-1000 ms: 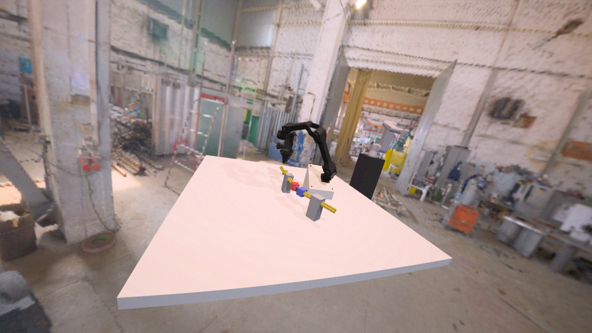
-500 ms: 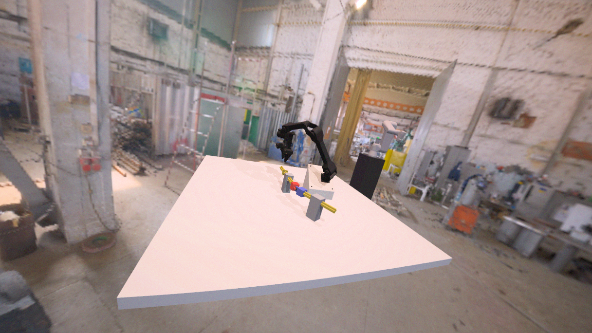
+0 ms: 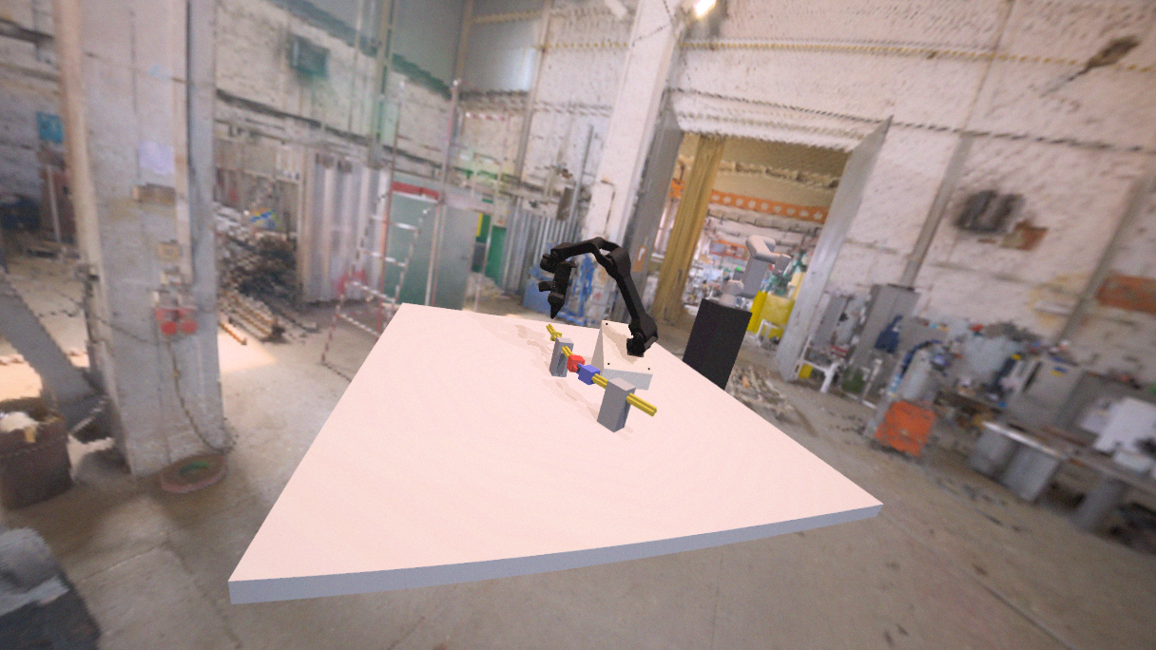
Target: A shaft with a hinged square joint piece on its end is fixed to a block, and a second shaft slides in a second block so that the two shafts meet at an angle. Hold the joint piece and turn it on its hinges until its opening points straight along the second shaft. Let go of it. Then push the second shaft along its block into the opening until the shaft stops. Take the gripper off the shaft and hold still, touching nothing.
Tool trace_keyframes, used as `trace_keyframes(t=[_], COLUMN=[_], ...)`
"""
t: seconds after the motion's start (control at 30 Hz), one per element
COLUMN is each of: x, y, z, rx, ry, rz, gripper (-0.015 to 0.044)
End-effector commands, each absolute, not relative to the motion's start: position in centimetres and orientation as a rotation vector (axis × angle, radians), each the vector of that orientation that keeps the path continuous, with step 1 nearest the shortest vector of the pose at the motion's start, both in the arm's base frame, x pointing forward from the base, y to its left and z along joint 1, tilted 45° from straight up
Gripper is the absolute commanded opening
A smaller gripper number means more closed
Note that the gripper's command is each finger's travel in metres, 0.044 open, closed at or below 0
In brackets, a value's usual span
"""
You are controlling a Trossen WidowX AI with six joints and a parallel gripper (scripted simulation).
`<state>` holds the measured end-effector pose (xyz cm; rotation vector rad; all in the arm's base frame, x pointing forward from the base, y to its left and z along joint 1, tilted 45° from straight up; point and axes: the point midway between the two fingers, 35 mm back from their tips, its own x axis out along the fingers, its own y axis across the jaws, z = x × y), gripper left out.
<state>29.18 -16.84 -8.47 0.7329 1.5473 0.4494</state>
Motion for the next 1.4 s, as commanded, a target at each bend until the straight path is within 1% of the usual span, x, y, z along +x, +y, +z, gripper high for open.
trace_keyframes(t=[0.0,0.57,1.1,1.37], x=[29.2,29.1,28.8,28.8], y=[-16.4,-14.7,-13.1,-12.7], z=[-8.9,-10.9,-12.4,-12.7], rx=[0.828,1.292,1.717,1.734], ry=[1.572,1.660,1.661,1.659], rz=[0.362,-0.101,-0.560,-0.580], gripper=[0.0440,0.0440,0.0440,0.0440])
